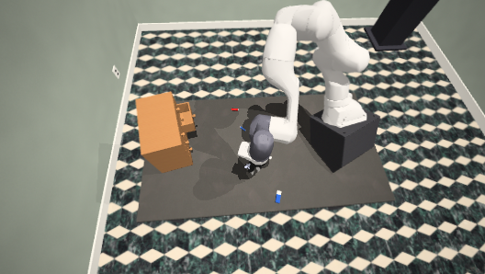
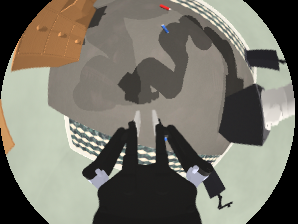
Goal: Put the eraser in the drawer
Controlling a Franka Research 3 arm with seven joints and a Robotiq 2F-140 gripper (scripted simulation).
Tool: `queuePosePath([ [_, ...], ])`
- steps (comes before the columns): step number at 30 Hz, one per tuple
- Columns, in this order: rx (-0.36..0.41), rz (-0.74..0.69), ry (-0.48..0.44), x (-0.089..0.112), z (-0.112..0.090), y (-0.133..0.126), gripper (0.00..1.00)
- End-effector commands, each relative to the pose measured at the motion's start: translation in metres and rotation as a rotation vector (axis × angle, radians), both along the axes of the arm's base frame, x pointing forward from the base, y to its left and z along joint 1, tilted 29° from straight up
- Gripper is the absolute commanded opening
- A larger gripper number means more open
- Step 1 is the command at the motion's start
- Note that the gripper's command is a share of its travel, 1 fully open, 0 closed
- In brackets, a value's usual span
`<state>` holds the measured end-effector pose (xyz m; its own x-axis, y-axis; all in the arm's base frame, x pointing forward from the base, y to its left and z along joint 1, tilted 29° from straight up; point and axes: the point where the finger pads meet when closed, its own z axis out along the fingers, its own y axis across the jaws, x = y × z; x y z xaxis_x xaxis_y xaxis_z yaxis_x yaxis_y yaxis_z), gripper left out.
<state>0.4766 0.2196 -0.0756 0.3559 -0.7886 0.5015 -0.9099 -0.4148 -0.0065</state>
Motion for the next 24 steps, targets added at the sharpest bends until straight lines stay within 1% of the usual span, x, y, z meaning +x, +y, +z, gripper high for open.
queuePosePath([
  [1, 0.036, -0.111, -0.072, -0.004, -0.007, 0.008, 0.28],
  [3, 0.036, -0.111, -0.072, -0.004, -0.007, 0.008, 0.28],
  [18, 0.068, -0.223, -0.131, -0.026, -0.035, 0.028, 0.28],
  [20, 0.068, -0.223, -0.131, -0.026, -0.035, 0.028, 0.28],
  [24, 0.076, -0.25, -0.145, -0.032, -0.042, 0.033, 0.28],
])
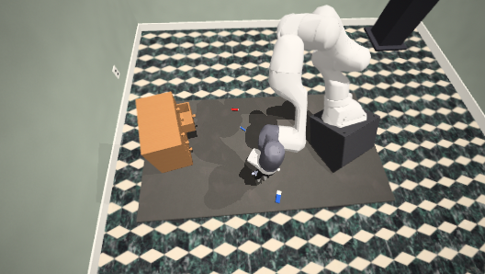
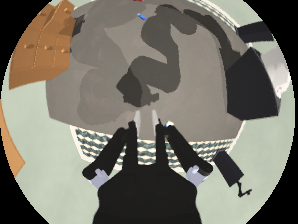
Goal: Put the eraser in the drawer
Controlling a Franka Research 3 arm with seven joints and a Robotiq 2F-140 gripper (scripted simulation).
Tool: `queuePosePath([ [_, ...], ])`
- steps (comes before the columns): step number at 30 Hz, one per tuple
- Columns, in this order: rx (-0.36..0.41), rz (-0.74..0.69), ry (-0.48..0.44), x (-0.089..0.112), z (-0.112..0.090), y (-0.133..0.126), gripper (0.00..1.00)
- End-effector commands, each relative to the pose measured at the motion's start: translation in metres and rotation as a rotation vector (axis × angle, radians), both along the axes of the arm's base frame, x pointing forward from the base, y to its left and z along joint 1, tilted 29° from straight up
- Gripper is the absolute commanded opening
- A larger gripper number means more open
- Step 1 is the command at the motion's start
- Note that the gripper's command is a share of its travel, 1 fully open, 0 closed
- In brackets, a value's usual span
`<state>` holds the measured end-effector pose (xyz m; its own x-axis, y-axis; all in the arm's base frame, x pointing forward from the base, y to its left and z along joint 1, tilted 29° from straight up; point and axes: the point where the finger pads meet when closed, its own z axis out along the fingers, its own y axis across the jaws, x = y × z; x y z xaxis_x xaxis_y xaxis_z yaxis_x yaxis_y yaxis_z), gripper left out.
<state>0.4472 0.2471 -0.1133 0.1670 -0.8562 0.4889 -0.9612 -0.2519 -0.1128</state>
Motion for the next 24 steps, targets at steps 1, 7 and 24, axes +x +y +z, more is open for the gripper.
queuePosePath([
  [1, 0.031, -0.086, -0.053, -0.004, -0.006, 0.007, 0.28],
  [7, 0.043, -0.125, -0.073, -0.013, -0.016, 0.013, 0.28],
  [24, 0.068, -0.213, -0.118, -0.033, -0.037, 0.026, 0.28],
])
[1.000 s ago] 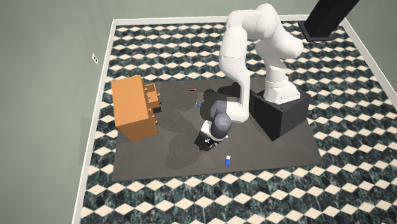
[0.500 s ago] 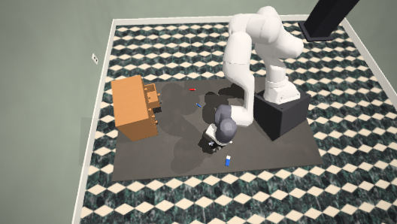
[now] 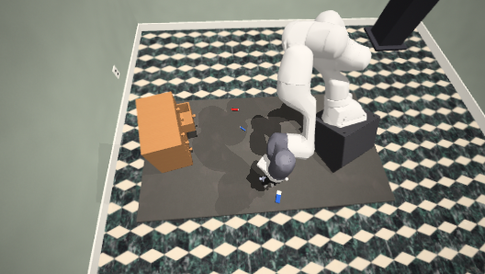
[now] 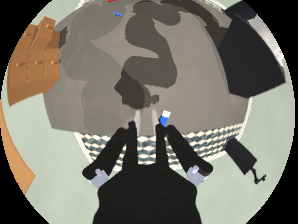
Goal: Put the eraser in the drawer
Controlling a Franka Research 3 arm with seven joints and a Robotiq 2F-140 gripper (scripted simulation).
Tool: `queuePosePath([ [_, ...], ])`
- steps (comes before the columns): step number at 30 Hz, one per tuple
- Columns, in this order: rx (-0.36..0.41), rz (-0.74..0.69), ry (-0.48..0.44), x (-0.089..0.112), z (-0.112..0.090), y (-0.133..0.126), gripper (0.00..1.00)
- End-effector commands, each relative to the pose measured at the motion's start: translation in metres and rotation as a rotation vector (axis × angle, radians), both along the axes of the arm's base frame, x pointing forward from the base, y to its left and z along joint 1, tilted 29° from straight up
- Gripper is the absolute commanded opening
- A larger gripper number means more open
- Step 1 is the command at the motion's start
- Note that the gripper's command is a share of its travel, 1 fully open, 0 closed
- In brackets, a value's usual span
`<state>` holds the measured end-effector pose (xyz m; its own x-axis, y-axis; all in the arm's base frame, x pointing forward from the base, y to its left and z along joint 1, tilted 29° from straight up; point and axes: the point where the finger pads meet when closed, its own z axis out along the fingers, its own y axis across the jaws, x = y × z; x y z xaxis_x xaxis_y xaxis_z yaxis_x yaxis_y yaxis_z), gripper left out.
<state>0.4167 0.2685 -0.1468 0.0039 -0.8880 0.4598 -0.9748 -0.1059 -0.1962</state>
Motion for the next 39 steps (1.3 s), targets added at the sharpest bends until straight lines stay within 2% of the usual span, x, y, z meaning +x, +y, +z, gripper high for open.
queuePosePath([
  [1, 0.029, -0.074, -0.043, -0.004, -0.005, 0.006, 0.28],
  [39, 0.069, -0.212, -0.112, -0.038, -0.038, 0.024, 0.28],
])
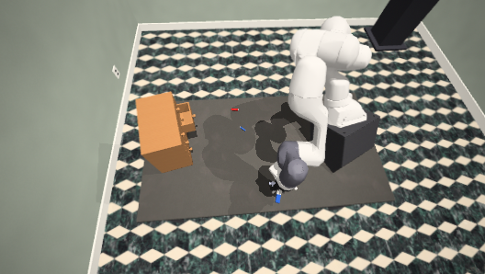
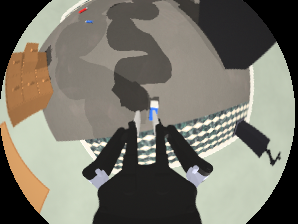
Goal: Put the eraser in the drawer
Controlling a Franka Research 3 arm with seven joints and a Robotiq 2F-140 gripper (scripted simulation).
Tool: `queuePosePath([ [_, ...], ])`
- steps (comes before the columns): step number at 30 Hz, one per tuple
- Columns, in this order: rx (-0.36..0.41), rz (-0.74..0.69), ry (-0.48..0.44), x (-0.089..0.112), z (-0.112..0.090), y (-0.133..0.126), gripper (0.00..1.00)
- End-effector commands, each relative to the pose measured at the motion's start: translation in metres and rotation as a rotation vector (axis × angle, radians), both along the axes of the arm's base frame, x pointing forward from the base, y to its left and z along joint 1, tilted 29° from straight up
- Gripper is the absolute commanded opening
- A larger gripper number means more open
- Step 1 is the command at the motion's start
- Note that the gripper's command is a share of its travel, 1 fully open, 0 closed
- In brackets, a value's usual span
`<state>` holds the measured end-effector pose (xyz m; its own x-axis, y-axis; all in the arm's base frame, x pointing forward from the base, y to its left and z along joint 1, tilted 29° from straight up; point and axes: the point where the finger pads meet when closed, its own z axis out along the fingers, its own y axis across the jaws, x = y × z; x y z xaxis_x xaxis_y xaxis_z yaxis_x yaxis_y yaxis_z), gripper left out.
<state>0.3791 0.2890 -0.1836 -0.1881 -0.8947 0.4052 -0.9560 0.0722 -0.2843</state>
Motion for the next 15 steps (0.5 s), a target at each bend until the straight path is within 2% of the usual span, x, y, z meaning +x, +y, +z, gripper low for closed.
queuePosePath([
  [1, 0.018, -0.041, -0.022, -0.0004, -0.0014, 0.0031, 0.28],
  [15, 0.028, -0.076, -0.04, -0.0095, -0.0097, 0.007, 0.28],
])
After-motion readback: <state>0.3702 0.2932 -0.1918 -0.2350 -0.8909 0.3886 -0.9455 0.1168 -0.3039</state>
